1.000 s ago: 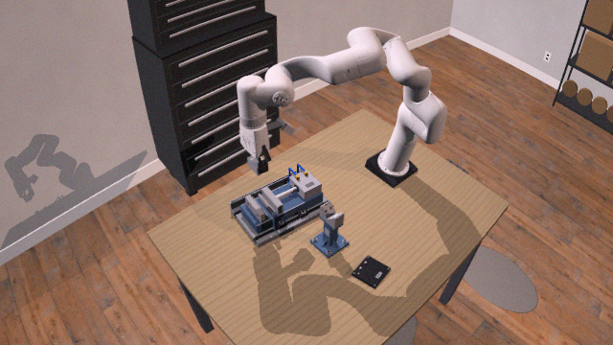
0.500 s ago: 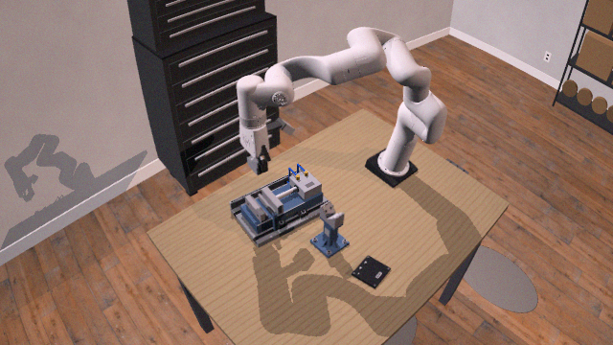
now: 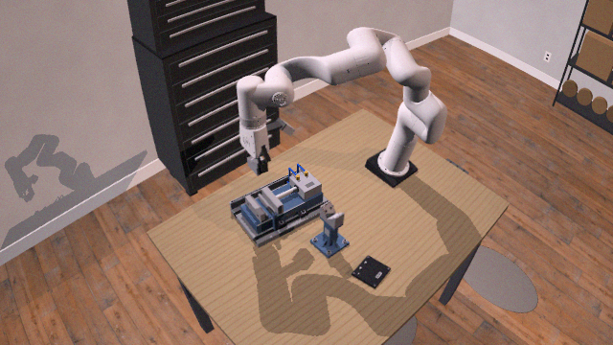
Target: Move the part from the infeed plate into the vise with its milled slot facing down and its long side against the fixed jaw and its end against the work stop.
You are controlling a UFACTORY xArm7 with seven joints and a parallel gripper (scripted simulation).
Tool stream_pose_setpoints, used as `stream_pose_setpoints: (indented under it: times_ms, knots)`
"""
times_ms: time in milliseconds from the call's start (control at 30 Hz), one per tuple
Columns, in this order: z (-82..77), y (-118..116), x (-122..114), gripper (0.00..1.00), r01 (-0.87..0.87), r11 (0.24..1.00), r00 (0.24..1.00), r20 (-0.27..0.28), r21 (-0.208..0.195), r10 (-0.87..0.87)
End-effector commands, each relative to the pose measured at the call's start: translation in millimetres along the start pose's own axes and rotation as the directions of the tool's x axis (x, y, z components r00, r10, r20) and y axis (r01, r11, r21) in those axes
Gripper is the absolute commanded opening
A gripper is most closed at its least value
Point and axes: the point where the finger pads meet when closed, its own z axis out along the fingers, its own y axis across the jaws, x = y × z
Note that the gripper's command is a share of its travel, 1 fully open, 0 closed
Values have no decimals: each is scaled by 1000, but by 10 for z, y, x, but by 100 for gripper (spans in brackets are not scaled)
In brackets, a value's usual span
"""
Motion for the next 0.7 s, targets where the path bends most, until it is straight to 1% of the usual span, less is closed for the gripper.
stream_pose_setpoints:
  times_ms: [0, 233, 667]
  knots:
    - [-16, -6, -9, 0, -1, 1000, 1000, 5, 1, 1]
    - [31, -6, -10, 0, -2, 1000, 1000, 6, 1, 2]
    - [174, -7, -13, 0, -2, 1000, 1000, 6, 1, 2]
